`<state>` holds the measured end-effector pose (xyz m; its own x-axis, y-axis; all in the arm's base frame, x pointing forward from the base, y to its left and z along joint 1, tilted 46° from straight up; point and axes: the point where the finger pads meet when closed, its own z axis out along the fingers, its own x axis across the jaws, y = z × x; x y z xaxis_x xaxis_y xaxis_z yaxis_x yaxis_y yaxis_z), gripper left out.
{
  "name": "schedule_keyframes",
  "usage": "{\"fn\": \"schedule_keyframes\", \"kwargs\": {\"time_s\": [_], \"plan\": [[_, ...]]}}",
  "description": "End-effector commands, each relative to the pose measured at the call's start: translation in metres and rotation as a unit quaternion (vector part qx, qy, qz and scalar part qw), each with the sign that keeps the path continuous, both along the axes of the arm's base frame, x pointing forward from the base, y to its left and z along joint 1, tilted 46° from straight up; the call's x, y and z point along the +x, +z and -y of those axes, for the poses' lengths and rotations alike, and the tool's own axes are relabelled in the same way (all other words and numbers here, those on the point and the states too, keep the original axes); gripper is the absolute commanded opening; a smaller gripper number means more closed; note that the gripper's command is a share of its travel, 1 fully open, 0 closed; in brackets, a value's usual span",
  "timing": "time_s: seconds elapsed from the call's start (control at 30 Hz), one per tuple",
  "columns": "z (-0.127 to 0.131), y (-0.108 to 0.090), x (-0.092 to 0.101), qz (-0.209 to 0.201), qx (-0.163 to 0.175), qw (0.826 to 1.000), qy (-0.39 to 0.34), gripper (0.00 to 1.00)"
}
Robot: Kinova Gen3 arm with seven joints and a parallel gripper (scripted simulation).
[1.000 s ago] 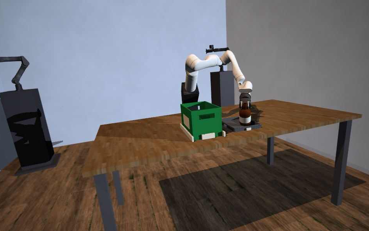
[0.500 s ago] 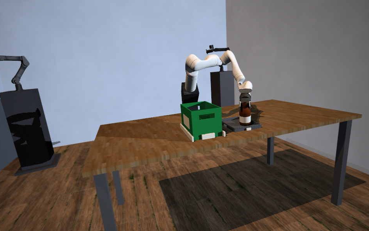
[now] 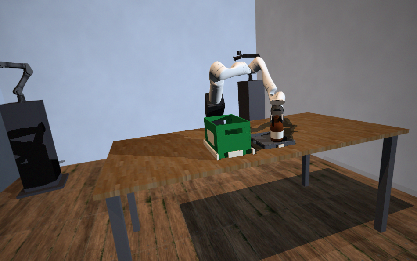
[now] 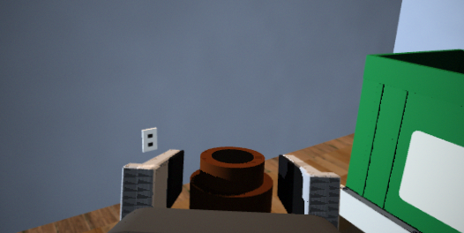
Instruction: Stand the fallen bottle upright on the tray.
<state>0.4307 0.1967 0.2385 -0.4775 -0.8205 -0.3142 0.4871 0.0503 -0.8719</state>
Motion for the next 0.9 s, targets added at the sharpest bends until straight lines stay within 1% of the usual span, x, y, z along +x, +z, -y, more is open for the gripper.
{"fn": "schedule_keyframes", "kwargs": {"time_s": [0.0, 0.87], "plan": [[-0.0002, 0.0006, -0.0004, 0.000, 0.000, 1.000, 0.000, 1.00], [-0.0002, 0.0006, -0.0004, 0.000, 0.000, 1.000, 0.000, 1.00]]}}
